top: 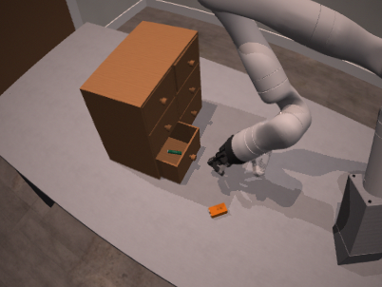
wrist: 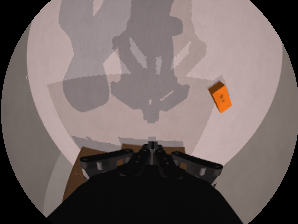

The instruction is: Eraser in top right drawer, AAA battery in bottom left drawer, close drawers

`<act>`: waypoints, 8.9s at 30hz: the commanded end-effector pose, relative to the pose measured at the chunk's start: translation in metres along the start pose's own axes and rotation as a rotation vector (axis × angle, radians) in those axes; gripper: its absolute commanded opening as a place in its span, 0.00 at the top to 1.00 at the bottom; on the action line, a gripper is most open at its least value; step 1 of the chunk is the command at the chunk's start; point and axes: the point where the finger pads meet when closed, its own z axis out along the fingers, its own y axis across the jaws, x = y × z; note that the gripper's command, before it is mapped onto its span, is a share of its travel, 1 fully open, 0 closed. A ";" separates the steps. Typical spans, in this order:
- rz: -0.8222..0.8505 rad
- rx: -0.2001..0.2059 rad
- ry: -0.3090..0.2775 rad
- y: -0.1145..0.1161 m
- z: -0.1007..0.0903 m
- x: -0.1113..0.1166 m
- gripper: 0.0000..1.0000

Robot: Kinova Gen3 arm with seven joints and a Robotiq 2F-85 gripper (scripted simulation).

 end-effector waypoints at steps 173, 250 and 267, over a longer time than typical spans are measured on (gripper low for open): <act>0.002 0.001 -0.002 0.001 0.060 -0.087 1.00; -0.006 -0.005 0.003 0.003 -0.029 -0.064 1.00; -0.002 -0.002 0.007 0.001 -0.041 -0.068 1.00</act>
